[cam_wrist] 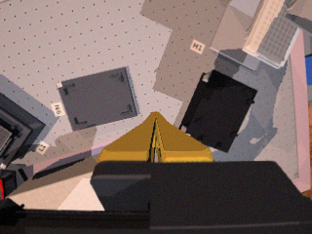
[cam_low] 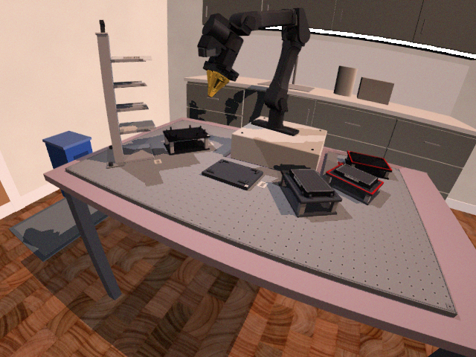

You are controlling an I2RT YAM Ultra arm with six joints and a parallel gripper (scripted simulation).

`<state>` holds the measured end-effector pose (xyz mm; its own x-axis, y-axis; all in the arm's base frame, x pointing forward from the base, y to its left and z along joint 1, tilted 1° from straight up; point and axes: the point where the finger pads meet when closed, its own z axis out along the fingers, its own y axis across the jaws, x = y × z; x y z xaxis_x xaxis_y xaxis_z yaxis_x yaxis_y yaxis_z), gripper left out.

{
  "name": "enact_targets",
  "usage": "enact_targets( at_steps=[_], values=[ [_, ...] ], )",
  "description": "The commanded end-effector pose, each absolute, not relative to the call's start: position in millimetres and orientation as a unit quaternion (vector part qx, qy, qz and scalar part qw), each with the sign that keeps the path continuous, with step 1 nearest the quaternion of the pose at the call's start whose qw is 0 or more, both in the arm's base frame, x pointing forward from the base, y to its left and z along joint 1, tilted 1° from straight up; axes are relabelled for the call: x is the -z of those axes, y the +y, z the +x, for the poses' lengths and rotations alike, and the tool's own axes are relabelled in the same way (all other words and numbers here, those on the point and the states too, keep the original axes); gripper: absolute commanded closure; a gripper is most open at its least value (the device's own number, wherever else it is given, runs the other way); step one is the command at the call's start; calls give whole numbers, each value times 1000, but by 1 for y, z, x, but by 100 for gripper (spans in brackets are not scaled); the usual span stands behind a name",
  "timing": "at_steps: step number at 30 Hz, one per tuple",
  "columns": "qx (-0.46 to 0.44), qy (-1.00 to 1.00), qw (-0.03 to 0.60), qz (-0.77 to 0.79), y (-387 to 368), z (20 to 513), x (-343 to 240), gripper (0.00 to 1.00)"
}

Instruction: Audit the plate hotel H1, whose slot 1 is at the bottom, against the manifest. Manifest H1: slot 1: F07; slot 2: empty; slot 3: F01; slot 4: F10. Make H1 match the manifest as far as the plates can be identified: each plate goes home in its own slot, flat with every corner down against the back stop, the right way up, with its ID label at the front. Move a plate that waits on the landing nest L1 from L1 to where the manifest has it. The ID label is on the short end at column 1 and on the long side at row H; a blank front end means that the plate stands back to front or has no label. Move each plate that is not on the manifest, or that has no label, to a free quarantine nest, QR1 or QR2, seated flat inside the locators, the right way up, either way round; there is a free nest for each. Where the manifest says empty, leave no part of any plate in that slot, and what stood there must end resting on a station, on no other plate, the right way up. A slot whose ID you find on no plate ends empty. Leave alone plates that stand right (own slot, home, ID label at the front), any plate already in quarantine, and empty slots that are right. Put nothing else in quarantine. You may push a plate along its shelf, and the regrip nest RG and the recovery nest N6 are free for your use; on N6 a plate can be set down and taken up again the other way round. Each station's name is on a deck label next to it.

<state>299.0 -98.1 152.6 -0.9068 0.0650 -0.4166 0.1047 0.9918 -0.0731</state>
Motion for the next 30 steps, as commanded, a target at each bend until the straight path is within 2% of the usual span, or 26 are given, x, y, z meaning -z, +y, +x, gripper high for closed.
enact_targets(
  at_steps=[1,30],
  values=[
    [55,965,249,55,-103,311,-164,100],
    [98,886,422,166,-102,311,-165,100]
  ],
)
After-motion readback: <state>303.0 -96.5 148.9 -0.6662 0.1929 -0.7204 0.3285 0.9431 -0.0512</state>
